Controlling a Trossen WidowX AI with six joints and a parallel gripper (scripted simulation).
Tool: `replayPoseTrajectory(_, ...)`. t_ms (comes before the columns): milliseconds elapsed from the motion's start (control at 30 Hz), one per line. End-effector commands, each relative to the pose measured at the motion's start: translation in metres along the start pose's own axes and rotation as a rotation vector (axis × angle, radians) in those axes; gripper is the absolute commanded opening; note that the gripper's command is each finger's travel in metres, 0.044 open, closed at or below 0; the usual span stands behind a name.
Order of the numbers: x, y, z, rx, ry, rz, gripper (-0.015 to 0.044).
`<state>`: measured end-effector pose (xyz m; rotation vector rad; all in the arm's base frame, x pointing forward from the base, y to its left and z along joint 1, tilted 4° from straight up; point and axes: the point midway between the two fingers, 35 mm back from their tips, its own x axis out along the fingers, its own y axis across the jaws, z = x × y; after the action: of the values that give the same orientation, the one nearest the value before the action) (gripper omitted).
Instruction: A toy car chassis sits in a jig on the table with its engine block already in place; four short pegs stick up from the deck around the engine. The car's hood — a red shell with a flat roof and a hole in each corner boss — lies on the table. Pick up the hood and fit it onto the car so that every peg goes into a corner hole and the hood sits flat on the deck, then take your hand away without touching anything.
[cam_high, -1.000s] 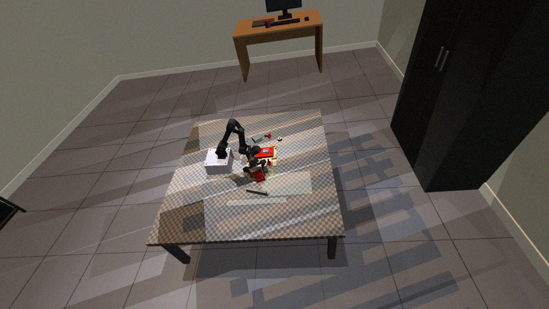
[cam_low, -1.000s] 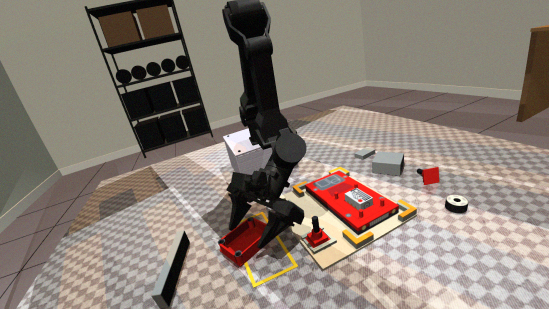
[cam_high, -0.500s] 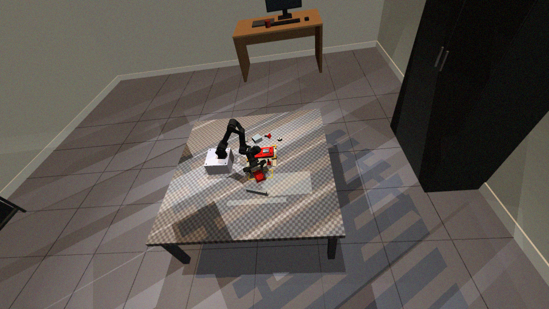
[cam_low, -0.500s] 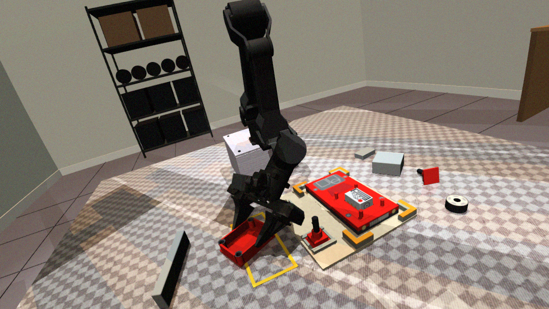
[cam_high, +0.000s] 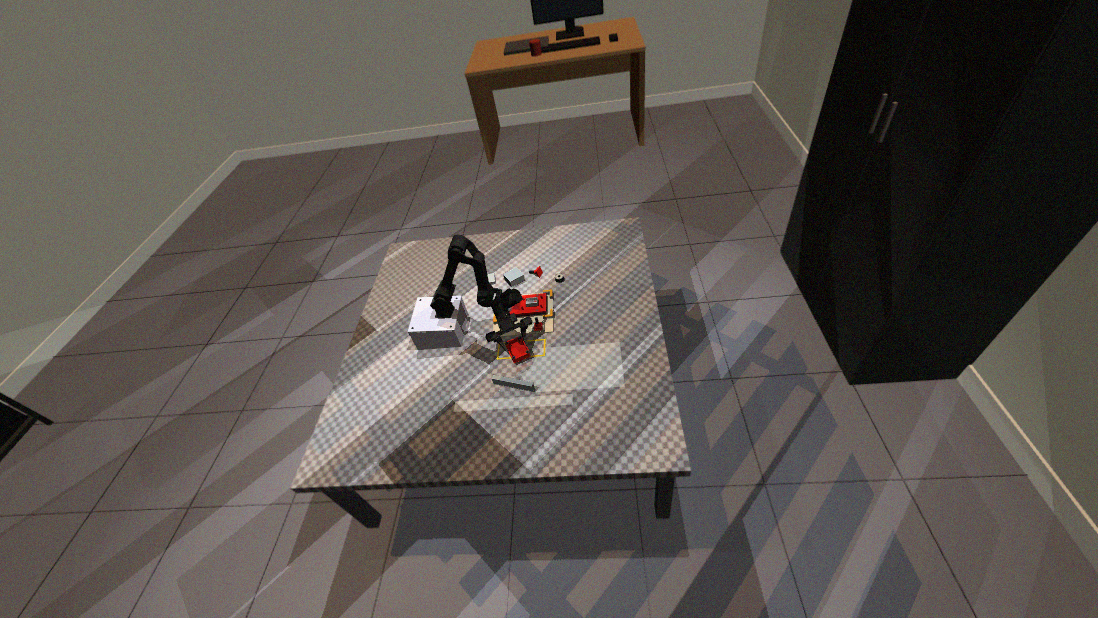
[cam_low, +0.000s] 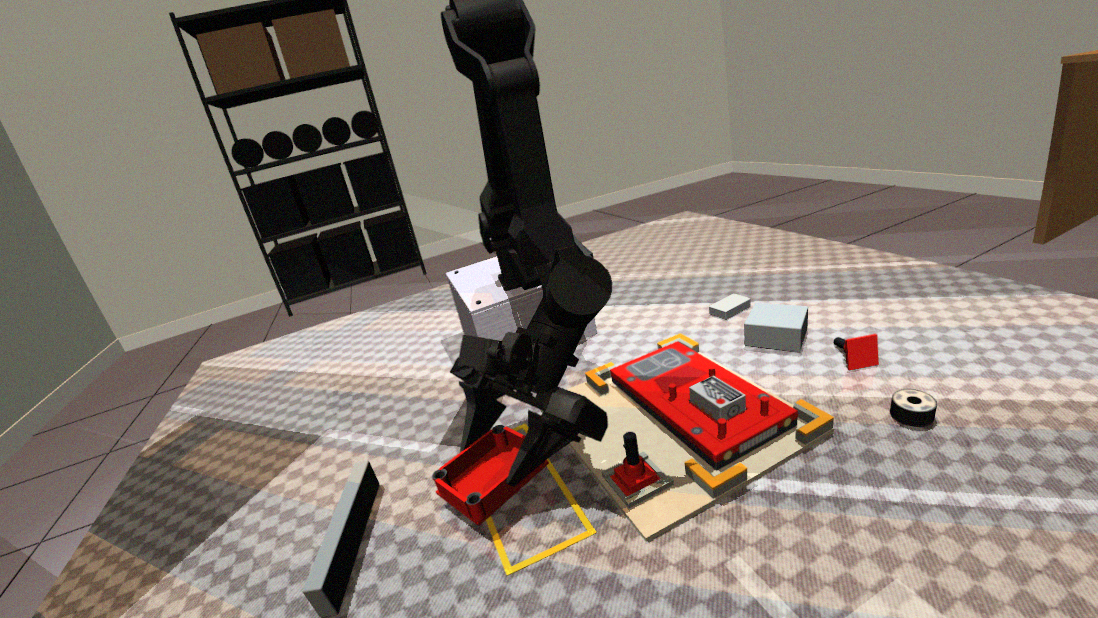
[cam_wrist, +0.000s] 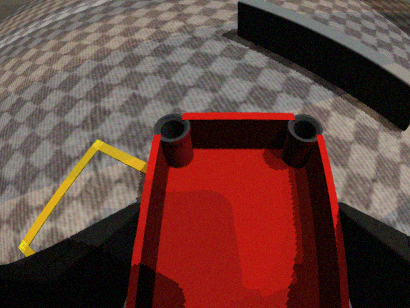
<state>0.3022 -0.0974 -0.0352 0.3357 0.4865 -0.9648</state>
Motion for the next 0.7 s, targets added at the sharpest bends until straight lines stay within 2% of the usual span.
replayPoseTrajectory(0,-0.005,0.002,0.009,0.005,-0.003,0.002,0.0000)
replayPoseTrajectory(667,-0.035,-0.001,0.049,0.006,-0.003,0.003,0.0000)
